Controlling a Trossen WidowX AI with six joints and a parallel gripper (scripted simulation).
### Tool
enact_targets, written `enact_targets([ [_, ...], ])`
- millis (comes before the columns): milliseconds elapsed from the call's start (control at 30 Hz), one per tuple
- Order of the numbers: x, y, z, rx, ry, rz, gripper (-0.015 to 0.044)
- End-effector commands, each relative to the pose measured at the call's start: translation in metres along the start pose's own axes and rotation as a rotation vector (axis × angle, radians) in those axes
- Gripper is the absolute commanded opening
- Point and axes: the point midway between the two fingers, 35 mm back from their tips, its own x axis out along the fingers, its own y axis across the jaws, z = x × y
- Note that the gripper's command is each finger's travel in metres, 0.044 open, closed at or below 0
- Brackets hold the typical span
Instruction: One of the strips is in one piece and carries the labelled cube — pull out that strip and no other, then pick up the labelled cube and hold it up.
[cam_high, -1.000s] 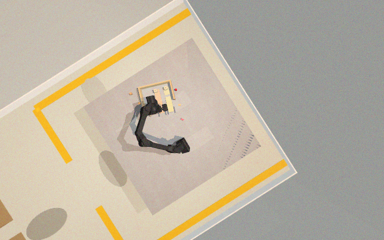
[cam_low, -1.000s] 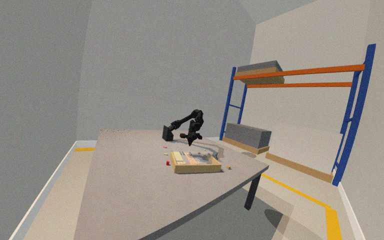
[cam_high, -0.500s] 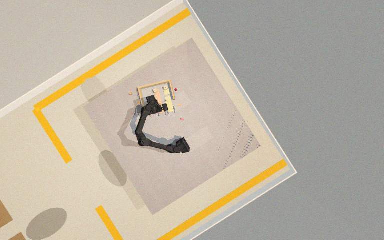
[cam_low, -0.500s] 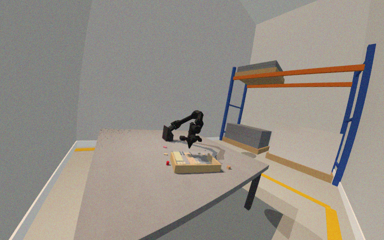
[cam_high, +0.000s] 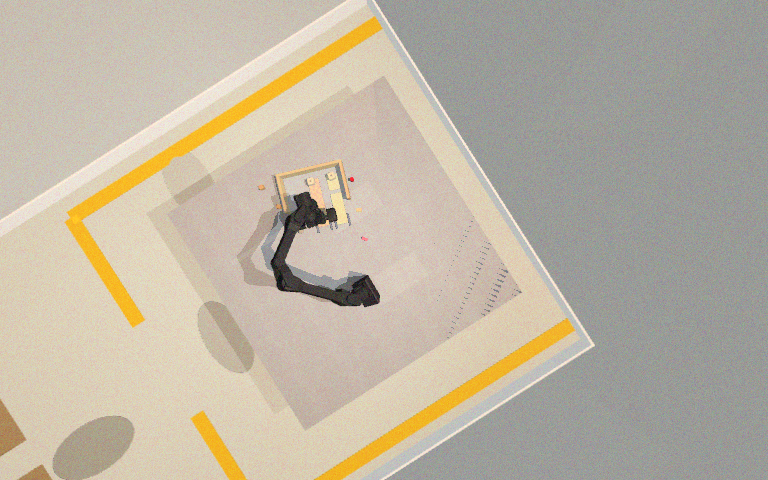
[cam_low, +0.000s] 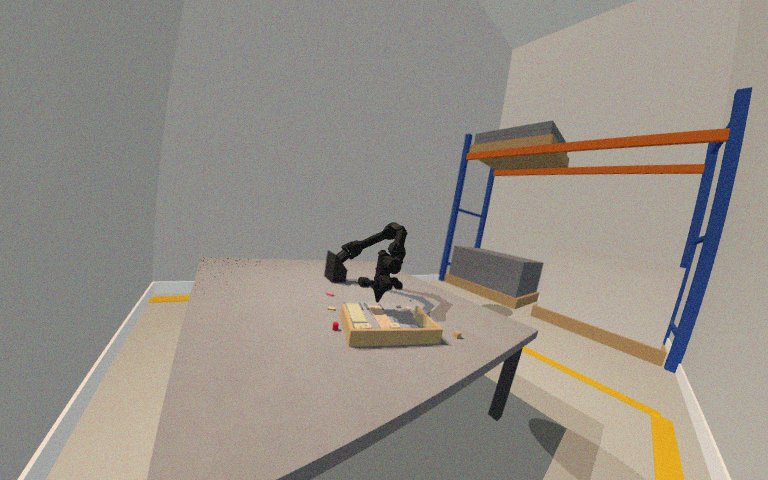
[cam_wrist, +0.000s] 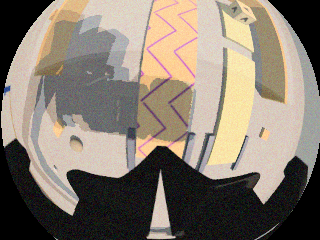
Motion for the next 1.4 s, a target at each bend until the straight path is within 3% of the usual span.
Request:
enact_targets([
  [0,0.011,-0.002,-0.001,0.01,0.01,0.003,0.0],
  [367,0.028,-0.002,-0.002,0.01,0.011,0.005,0.0],
  [1367,0.029,-0.002,-0.002,0.01,0.011,0.005,0.0],
])
